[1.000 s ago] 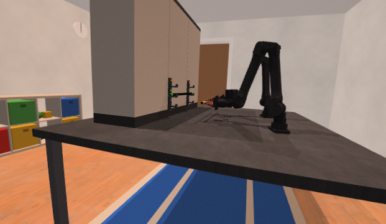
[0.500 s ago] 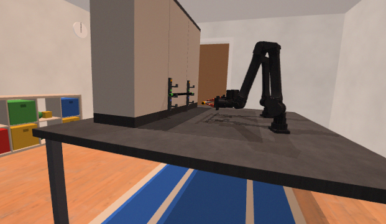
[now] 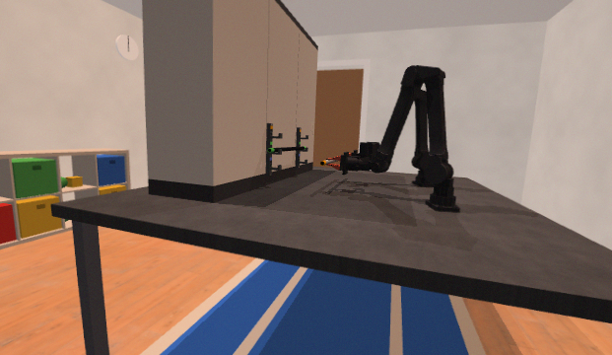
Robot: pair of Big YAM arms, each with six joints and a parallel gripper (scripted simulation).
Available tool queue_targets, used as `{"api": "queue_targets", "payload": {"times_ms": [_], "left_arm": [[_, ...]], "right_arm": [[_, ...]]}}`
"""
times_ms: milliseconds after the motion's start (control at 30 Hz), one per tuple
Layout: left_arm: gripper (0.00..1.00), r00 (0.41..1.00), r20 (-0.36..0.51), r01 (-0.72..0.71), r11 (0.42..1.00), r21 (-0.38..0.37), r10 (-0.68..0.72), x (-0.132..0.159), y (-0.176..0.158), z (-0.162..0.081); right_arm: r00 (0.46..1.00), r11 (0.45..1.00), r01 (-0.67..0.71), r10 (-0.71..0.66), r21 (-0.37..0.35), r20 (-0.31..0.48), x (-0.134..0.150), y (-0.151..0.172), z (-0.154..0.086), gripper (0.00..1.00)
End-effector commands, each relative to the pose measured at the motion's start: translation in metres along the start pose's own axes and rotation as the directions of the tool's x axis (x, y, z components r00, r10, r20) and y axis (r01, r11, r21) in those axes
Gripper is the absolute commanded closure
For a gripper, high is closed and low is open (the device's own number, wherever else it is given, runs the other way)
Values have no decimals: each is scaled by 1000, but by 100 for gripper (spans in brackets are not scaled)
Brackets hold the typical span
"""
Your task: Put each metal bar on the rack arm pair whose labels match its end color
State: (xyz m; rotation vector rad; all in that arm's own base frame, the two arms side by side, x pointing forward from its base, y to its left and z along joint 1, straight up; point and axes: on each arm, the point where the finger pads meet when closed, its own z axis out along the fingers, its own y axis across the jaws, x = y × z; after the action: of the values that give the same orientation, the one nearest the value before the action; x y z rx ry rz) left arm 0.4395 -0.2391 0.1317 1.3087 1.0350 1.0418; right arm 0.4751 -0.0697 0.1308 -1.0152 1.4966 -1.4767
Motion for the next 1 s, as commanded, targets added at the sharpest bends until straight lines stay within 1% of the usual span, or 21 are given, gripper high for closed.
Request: {"api": "queue_targets", "payload": {"times_ms": [0, 967], "left_arm": [[100, 1000, -22, 12, 998, -58, -13, 5, 19, 1], [100, 1000, -22, 12, 998, -58, -13, 5, 12, 1]], "right_arm": [[1000, 999, 0, 1, 40, -21, 4, -11, 2, 100], [1000, 999, 0, 1, 40, -21, 4, -5, 1, 100]]}}
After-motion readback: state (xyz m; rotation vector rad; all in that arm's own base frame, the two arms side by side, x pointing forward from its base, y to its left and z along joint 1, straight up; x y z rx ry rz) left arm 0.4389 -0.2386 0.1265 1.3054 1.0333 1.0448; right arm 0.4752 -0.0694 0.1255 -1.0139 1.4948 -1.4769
